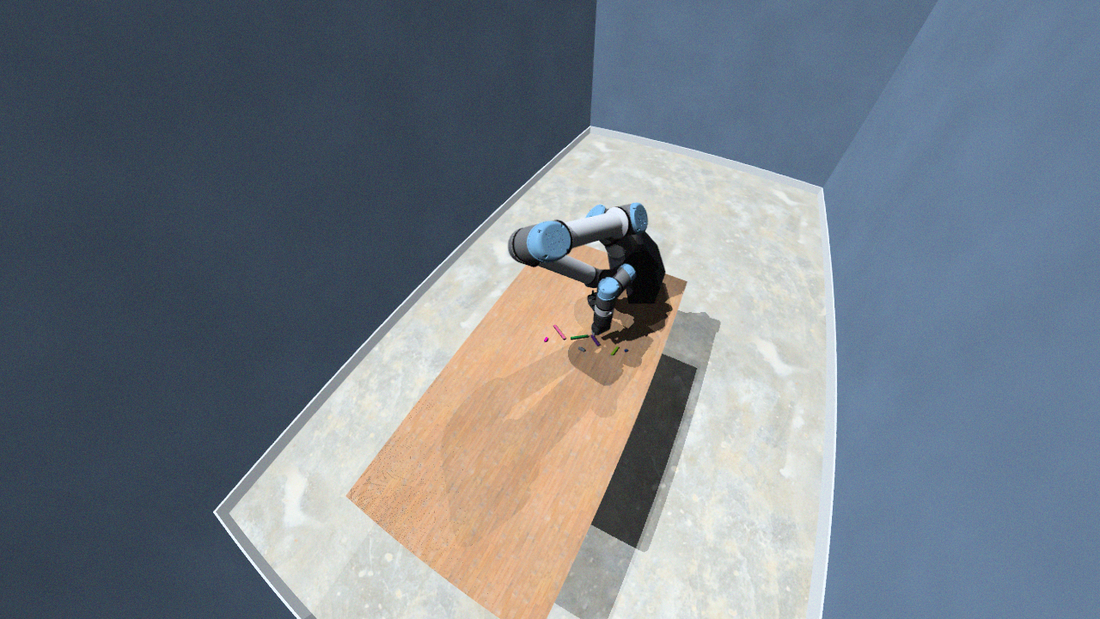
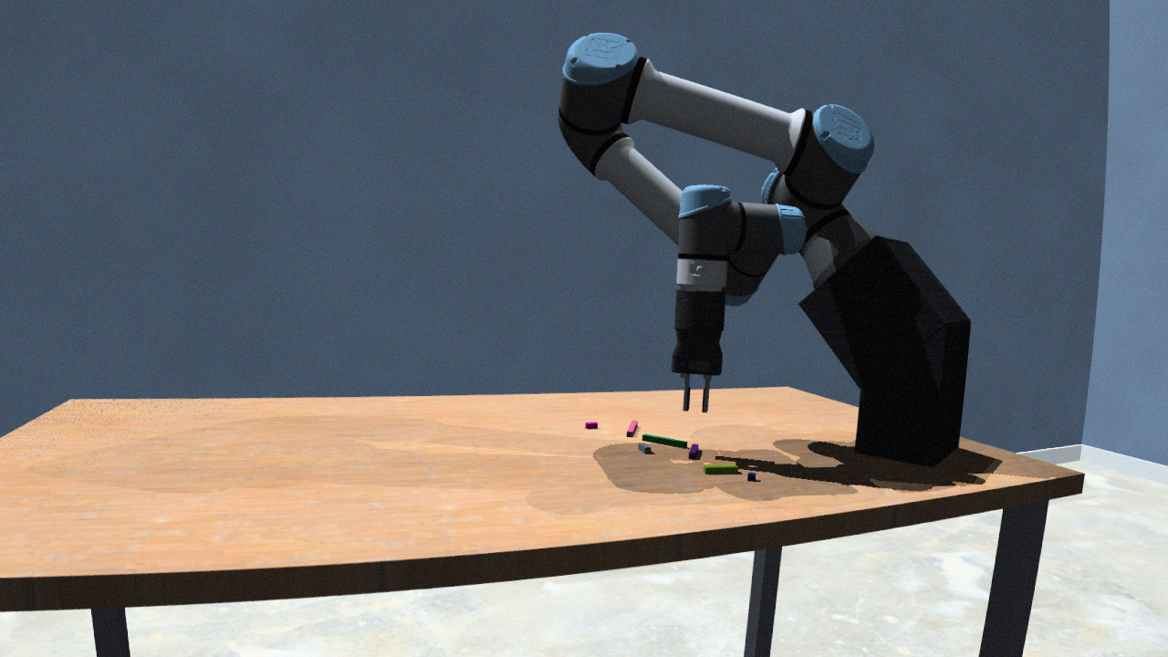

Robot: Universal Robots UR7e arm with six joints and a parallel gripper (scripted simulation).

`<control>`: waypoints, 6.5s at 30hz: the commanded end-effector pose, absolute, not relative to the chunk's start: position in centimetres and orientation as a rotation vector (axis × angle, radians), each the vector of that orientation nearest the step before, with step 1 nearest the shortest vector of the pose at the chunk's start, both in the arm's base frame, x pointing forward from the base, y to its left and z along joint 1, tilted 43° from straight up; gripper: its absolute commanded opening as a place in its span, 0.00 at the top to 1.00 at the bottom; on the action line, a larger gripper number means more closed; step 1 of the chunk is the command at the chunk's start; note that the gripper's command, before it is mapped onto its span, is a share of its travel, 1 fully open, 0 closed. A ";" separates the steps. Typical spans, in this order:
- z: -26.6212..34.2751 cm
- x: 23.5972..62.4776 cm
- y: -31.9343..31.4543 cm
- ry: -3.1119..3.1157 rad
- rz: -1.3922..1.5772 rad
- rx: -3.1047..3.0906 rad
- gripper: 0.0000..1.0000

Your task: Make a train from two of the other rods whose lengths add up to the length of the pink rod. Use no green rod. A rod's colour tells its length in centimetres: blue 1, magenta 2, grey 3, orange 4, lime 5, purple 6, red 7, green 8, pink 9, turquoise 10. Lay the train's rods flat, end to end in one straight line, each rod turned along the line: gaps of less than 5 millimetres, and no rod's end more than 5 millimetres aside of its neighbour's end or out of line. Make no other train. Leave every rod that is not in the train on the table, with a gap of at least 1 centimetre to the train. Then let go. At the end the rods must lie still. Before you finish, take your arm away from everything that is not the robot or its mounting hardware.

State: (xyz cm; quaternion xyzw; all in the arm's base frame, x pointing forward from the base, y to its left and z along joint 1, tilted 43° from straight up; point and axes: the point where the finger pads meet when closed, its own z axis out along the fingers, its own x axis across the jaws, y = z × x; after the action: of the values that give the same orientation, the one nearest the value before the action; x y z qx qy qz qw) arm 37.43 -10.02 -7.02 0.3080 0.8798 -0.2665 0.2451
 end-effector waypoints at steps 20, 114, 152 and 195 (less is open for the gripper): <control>-7.6 37.6 -10.5 2.400 -0.727 0.840 0.46; -11.3 38.9 -13.4 2.400 -0.727 0.840 0.46; -12.3 39.3 -14.3 2.400 -0.727 0.840 0.46; -12.3 39.3 -14.3 2.400 -0.727 0.840 0.76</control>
State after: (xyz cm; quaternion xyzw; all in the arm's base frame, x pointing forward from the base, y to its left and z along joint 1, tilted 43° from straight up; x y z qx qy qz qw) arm 39.24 -14.29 -12.32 0.3081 0.8796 -0.2666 0.2454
